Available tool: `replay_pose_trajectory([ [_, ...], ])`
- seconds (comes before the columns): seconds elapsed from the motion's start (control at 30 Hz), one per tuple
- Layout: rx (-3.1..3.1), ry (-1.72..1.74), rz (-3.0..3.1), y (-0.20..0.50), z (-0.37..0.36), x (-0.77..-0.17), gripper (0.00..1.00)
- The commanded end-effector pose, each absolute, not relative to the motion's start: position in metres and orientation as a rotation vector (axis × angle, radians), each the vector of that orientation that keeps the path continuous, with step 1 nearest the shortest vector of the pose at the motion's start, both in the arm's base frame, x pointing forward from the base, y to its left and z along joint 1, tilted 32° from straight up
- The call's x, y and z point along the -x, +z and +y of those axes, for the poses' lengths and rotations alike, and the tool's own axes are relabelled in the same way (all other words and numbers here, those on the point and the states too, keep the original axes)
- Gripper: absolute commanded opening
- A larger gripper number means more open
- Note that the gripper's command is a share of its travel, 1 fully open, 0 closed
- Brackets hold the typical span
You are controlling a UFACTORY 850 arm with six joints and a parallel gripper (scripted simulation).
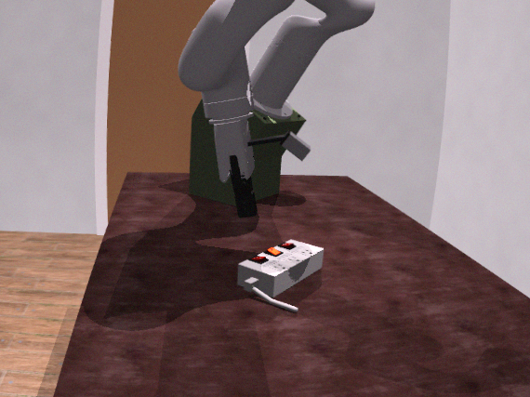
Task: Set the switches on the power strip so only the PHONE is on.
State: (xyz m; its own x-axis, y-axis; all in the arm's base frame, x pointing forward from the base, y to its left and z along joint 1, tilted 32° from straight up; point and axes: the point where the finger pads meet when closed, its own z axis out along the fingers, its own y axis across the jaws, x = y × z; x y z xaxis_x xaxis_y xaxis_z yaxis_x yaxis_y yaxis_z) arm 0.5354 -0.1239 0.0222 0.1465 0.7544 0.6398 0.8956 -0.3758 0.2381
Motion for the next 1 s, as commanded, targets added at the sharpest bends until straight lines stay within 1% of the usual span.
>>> replay_pose_trajectory([
  [0.0, 2.219, -1.045, -1.625, 0.023, -0.124, -0.536, 0.0],
  [0.33, 2.219, -1.045, -1.625, 0.02, -0.123, -0.537, 0.0],
  [0.53, 2.218, -1.042, -1.625, -0.02, -0.105, -0.552, 0.0],
  [0.97, 2.218, -1.042, -1.625, -0.02, -0.105, -0.553, 0.0],
])
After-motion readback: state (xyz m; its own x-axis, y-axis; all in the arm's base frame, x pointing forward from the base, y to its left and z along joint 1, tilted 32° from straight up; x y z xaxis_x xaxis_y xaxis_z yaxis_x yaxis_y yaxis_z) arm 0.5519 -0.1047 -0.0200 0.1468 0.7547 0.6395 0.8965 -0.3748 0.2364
